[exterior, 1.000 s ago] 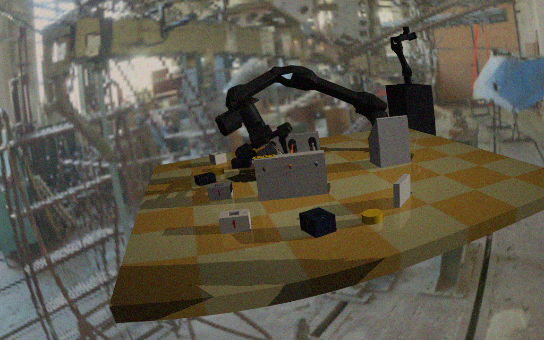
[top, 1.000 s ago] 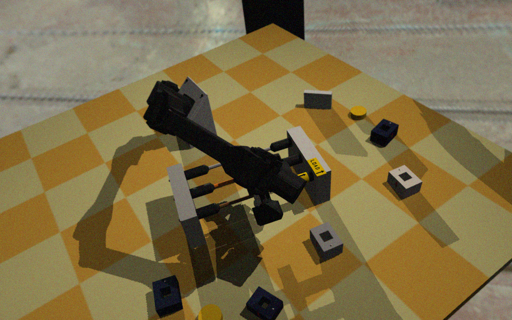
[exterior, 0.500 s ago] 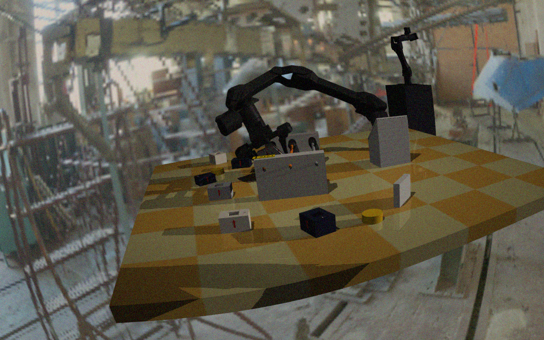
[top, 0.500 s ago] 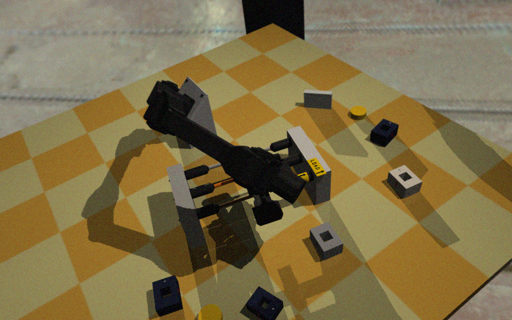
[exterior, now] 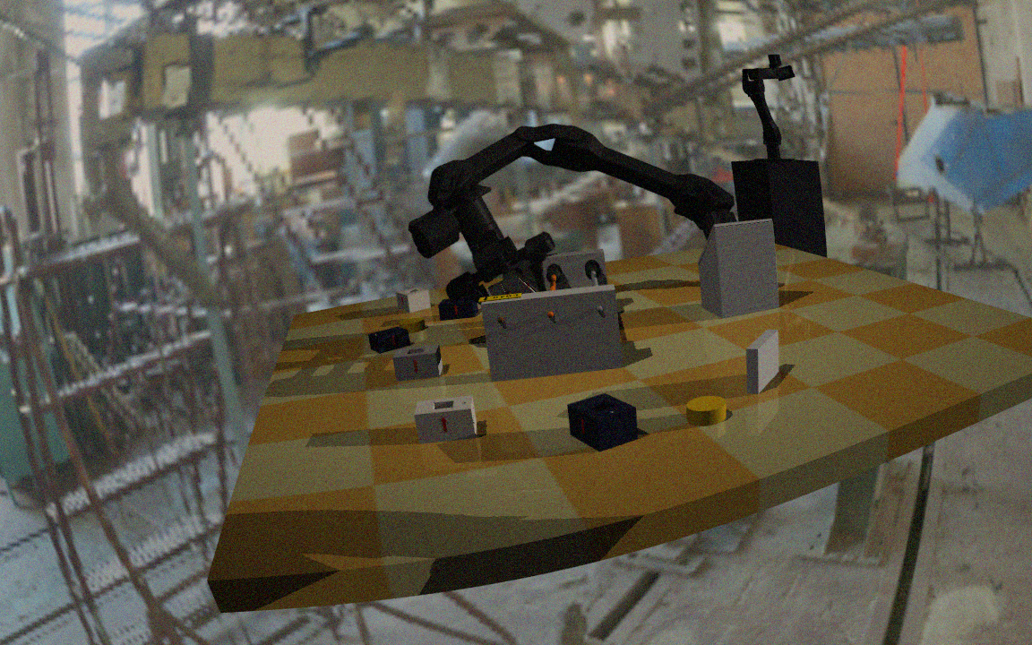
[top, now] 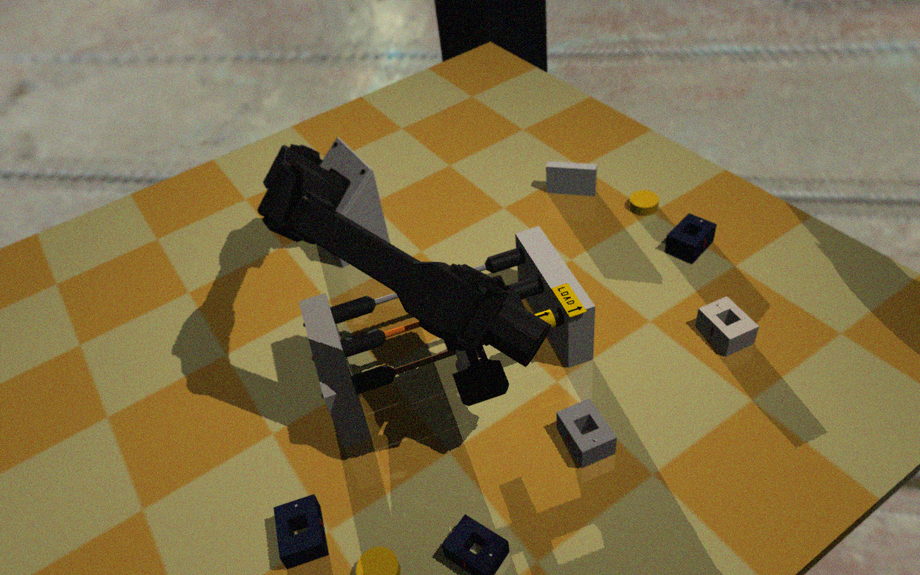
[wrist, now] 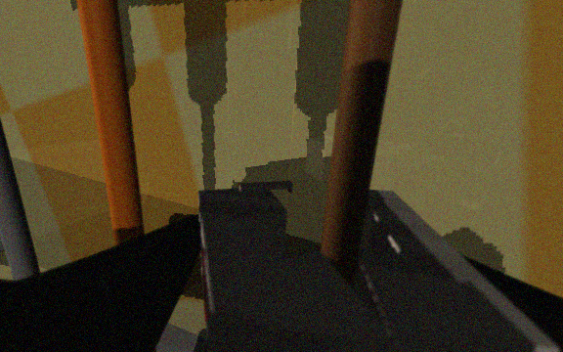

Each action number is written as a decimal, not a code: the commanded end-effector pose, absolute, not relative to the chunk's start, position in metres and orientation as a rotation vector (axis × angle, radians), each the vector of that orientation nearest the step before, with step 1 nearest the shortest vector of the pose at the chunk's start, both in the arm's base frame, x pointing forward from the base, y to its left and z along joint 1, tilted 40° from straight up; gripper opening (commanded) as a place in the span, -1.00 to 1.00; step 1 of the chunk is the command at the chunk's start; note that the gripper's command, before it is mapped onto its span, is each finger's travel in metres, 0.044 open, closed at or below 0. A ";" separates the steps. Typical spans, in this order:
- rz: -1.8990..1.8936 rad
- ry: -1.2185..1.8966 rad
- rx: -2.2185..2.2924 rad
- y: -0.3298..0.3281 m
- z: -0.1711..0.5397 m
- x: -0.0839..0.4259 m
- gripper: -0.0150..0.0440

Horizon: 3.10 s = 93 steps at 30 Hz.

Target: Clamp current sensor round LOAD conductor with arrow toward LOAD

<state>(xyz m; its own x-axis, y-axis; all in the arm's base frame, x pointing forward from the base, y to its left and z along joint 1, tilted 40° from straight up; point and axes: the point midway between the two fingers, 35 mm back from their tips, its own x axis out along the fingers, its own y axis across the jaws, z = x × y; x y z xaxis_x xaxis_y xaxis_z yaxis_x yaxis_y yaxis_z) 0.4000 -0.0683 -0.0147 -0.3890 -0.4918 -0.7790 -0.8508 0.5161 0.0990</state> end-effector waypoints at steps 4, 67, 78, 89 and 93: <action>0.650 2.052 -1.092 -0.068 -0.015 0.400 -0.49; 0.495 1.805 -1.400 -0.064 -0.006 0.408 -0.49; 0.475 1.775 -1.431 -0.064 -0.006 0.409 -0.49; 0.477 1.779 -1.423 -0.072 -0.016 0.408 -0.49; 0.474 1.775 -1.417 -0.072 -0.015 0.410 -0.40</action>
<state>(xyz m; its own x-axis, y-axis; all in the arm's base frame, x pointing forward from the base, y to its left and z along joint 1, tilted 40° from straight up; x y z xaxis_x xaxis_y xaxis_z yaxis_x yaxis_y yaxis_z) 0.4096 -0.0718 -0.0157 -0.0539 -0.6360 -0.7698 -0.9354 0.3020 -0.1840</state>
